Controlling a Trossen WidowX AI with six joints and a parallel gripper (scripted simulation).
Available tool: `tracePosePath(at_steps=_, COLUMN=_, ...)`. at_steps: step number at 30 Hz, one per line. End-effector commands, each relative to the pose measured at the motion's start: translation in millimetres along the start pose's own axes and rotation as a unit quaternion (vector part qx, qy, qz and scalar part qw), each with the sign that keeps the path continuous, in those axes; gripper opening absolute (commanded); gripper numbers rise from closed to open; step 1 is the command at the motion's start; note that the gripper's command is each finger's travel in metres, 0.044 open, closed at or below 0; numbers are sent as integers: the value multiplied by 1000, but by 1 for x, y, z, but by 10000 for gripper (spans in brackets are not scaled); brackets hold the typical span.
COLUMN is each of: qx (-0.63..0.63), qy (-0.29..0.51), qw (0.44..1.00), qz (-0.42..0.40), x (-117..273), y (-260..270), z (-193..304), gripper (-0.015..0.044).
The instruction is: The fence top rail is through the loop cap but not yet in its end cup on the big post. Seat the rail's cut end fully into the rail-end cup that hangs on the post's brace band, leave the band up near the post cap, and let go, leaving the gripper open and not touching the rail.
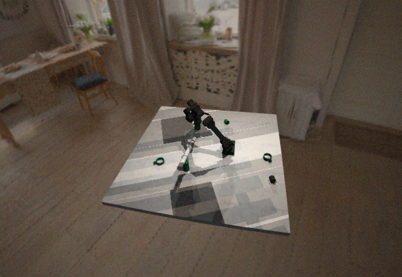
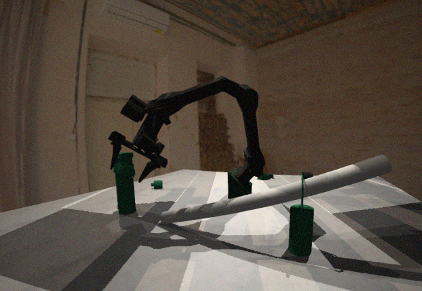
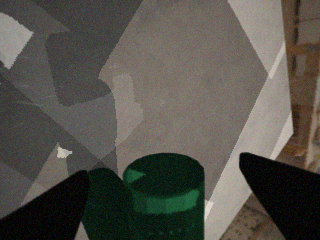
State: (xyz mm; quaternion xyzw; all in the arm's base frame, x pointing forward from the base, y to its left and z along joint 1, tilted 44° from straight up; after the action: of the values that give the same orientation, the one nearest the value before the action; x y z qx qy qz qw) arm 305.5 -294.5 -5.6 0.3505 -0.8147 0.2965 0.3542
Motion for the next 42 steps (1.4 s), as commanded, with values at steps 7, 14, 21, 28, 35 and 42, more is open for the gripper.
tracePosePath(at_steps=7, qx=-3, qy=-1, qw=1000, qz=-4, x=-20, y=3, z=1, gripper=440)
tracePosePath(at_steps=14, qx=-3, qy=-1, qw=1000, qz=-4, x=-22, y=3, z=1, gripper=387)
tracePosePath(at_steps=21, qx=-3, qy=-1, qw=1000, qz=-4, x=-22, y=3, z=1, gripper=204)
tracePosePath(at_steps=28, qx=-2, qy=-2, qw=1000, qz=-4, x=-22, y=3, z=1, gripper=59)
tracePosePath(at_steps=35, qx=28, qy=-19, qw=999, qz=0, x=-19, y=9, z=3, gripper=0)
tracePosePath(at_steps=42, qx=47, qy=-29, qw=998, qz=1, x=-17, y=13, z=4, gripper=0)
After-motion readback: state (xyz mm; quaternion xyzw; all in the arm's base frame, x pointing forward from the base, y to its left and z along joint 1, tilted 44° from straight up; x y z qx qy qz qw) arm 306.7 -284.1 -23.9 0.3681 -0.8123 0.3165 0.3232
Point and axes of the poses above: the point midway between the two fingers, 35 mm back from their tips, its own x axis back along the fingers, its own y axis across the jaws, z = x × y, the point moved 8 cm from there along x, back along the fingers, and after that the axes turned 11 degrees about x, right-handed, at the moved point
